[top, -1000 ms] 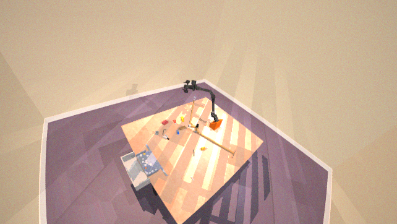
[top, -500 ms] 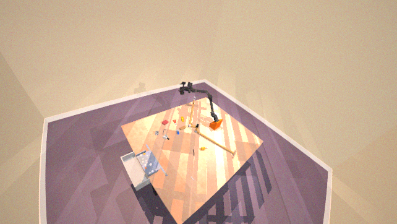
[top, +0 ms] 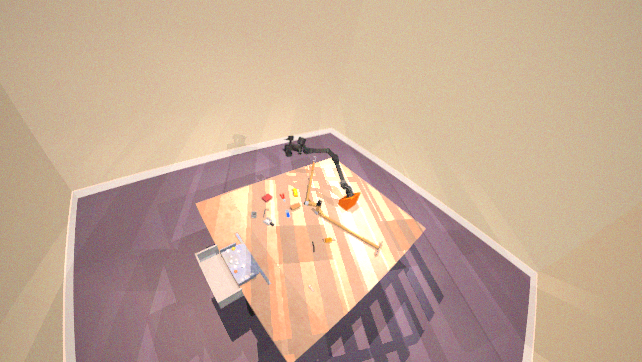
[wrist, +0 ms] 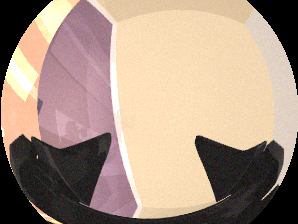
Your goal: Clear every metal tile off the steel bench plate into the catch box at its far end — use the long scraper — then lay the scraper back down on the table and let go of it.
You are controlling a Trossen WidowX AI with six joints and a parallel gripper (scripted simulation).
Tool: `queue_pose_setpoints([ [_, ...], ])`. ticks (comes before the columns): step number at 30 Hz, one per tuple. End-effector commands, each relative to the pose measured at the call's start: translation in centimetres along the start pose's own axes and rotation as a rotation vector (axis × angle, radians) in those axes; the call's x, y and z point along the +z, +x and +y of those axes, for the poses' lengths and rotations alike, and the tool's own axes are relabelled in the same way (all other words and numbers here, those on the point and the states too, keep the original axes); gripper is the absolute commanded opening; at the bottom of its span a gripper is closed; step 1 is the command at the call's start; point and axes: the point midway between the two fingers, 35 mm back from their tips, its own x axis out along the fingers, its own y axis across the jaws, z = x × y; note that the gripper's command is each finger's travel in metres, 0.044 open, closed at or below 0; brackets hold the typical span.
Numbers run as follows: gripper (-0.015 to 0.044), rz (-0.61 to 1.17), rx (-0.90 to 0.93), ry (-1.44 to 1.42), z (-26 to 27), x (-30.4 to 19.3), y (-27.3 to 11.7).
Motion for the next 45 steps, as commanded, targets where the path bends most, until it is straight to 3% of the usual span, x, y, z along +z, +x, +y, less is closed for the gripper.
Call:
queue_pose_setpoints([
  [1, 0.0440, -0.002, -0.010, -0.028, 1.0, 1.5, 0.5],
  [28, 0.0440, -0.016, -0.063, -0.178, 7.5, 10.1, 1.1],
  [45, 0.0000, -0.139, -0.016, -0.028, 10.6, 15.6, -0.8],
])
